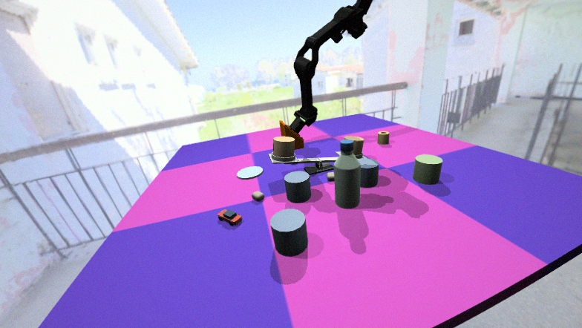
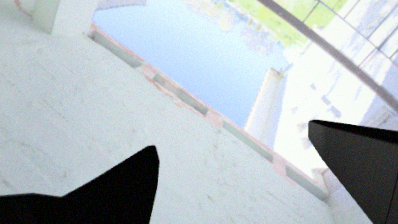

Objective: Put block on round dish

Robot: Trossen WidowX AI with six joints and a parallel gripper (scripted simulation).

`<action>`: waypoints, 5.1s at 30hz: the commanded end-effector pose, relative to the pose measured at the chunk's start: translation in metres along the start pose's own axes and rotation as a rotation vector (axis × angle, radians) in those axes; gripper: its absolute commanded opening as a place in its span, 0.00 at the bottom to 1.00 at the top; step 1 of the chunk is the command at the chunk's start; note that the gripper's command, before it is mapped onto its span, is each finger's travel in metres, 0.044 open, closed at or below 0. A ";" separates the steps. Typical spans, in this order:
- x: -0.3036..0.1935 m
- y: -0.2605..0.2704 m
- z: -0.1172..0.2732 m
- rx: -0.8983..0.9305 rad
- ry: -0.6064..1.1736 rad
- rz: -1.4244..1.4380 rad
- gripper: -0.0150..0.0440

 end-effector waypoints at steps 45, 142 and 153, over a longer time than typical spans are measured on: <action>0.272 -0.031 0.020 -0.383 -1.160 0.359 1.00; 0.094 -0.244 0.389 -1.442 -1.421 0.436 1.00; 0.136 -0.221 0.411 -1.594 -1.056 0.640 1.00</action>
Point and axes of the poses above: the point midway between the two fingers, 35 mm back from their tips, its own z axis back along the fingers, its own y axis across the jaws, x = y × z, the point moved 4 cm from there along z, back along the fingers, and after that the axes turned 10 degrees about -z, right-handed, at the moved point
